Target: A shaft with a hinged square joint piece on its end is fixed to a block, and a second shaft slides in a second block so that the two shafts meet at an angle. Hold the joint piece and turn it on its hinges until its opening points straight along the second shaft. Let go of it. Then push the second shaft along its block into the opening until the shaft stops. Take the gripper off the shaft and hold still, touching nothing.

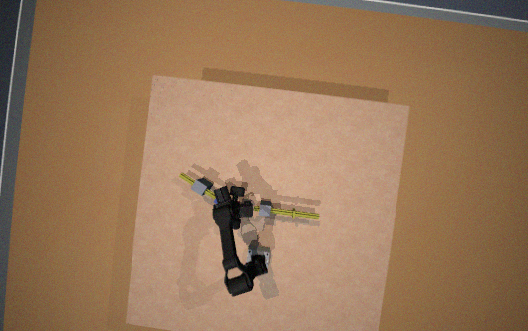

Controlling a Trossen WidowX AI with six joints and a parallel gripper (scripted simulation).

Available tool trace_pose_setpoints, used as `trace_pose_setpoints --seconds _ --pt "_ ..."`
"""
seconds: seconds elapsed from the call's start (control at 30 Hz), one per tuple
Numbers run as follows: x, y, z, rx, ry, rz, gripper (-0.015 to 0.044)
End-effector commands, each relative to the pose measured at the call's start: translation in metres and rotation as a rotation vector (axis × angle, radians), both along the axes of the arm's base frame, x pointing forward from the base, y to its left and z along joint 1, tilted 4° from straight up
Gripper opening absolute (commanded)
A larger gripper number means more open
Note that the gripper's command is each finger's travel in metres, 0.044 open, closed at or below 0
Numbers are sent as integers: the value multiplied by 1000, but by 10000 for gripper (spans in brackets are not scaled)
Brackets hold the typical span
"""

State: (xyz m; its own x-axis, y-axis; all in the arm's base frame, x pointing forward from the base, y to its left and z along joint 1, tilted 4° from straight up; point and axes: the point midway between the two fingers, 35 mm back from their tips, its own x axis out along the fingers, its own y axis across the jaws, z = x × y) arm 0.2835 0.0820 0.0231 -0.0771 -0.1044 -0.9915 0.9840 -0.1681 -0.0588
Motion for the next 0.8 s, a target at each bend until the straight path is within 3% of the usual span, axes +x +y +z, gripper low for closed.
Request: trace_pose_setpoints --seconds 0.0,0.33,0.57,0.77 --pt "0 0 0 5 -1 -1 440" --pt "2 -2 30 266 -59 -14 440" --pt "3 -2 32 269 -61 9 440" --pt "8 -2 49 261 -60 209 440"
